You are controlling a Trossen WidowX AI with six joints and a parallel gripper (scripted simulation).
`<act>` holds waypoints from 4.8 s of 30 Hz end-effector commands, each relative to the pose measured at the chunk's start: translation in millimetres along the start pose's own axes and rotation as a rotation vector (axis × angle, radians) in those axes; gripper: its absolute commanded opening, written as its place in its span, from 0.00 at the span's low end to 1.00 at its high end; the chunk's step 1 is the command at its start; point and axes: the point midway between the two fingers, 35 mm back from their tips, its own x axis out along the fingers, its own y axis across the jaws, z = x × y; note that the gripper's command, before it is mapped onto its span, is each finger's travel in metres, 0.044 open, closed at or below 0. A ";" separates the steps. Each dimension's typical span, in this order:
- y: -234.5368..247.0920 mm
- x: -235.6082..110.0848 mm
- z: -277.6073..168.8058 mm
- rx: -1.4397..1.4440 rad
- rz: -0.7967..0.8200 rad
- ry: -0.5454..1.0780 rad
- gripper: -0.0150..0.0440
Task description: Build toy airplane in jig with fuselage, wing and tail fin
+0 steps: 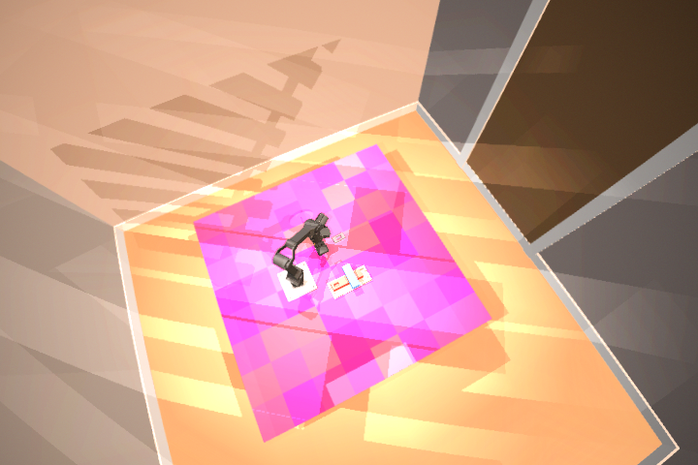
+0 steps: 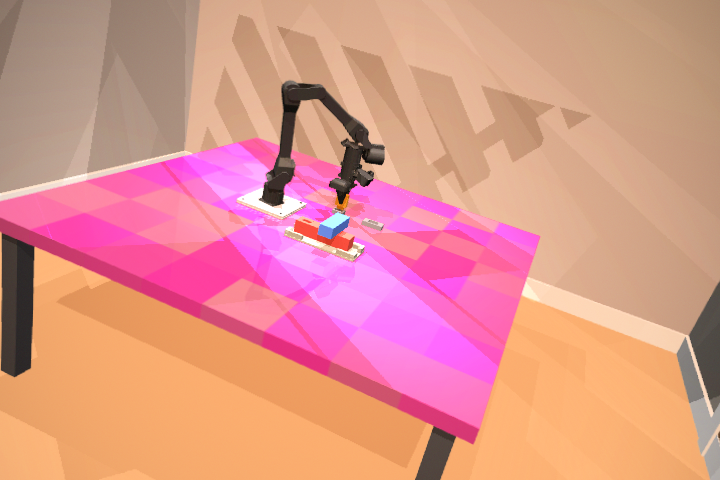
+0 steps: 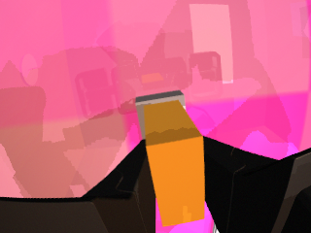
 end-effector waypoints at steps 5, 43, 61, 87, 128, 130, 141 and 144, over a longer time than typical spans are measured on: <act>2.7 -26.3 3.4 0.005 0.004 -0.001 0.25; -23.6 -109.4 8.0 0.008 0.002 -0.002 0.25; -77.4 -99.8 26.0 0.014 0.007 -0.008 0.25; -161.4 -83.7 25.9 0.024 -0.005 -0.008 0.25; -257.5 -63.6 -18.7 0.038 -0.018 0.000 0.37; -257.5 -63.6 -18.7 0.038 -0.018 0.000 0.37; -257.5 -63.6 -18.7 0.038 -0.018 0.000 0.37; -257.5 -63.6 -18.7 0.038 -0.018 0.000 0.37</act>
